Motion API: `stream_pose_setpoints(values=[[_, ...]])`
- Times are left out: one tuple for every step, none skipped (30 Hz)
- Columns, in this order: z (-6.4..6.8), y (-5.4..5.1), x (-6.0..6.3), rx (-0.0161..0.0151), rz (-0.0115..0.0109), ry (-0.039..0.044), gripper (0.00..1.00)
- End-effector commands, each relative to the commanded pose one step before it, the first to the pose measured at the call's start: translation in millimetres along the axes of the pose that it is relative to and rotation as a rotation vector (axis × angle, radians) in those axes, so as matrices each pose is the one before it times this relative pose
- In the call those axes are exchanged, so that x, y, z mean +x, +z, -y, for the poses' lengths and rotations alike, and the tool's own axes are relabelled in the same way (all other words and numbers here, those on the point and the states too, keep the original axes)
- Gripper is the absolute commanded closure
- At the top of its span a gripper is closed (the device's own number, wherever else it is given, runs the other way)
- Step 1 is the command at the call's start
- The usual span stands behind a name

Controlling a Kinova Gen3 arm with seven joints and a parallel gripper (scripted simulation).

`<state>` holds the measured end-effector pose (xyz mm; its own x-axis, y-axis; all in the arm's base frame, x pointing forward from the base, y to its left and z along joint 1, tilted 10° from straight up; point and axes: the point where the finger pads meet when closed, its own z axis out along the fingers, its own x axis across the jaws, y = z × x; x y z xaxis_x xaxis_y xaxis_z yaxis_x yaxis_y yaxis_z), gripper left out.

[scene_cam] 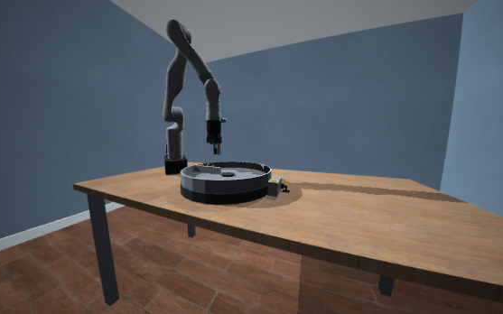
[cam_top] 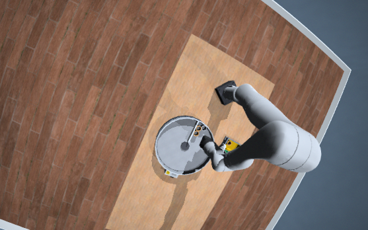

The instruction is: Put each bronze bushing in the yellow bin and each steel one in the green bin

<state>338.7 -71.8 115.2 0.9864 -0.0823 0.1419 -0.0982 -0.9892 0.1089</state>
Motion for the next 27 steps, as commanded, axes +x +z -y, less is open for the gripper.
stream_pose_setpoints(values=[[-41.11,1.94,2.51,-0.0032,0.0006,0.04206,0.55],[-9.73,0.55,0.8,0.00011,-0.00018,-0.00198,0.55],[-2.05,0.13,0.18,-0.0001,0.00012,0.00202,0.55],[0.0,0.0,0.0,0.0,0.0,0.0,0.55],[0.0,0.0,0.0,0.0,0.0,0.0,0.55],[0.0,0.0,0.0,0.0,0.0,0.0,0.55],[0.0,0.0,0.0,0.0,0.0,0.0,0.55],[0.0,0.0,0.0,0.0,0.0,0.0,0.55],[0.0,0.0,0.0,0.0,0.0,0.0,0.55],[0.0,0.0,0.0,0.0,0.0,0.0,0.55],[0.0,0.0,0.0,0.0,0.0,0.0,0.55],[0.0,0.0,0.0,0.0,0.0,0.0,0.55],[0.0,0.0,0.0,0.0,0.0,0.0,0.55],[0.0,0.0,0.0,0.0,0.0,0.0,0.55],[0.0,0.0,0.0,0.0,0.0,0.0,0.55],[0.16,2.82,0.08,-0.00014,-0.00029,-0.00064,0.55],[-0.05,2.94,0.0,-0.00008,0.00002,0.00005,0.55],[-0.05,2.94,0.0,-0.00008,0.00002,0.00005,0.55],[-0.05,2.94,0.0,-0.00008,0.00002,0.00005,0.55],[-0.05,2.94,0.0,-0.00008,0.00002,0.00005,0.55],[0.0,0.0,0.0,0.0,0.0,0.0,0.55],[0.0,0.0,0.0,0.0,0.0,0.0,0.55],[0.0,0.0,0.0,0.0,0.0,0.0,0.55],[0.0,0.0,0.0,0.0,0.0,0.0,0.55],[0.0,0.0,0.0,0.0,0.0,0.0,0.55],[-0.05,2.94,0.0,-0.00008,0.00002,0.00005,0.55],[-0.04,2.94,0.0,-0.00008,0.00002,0.00005,0.55]])
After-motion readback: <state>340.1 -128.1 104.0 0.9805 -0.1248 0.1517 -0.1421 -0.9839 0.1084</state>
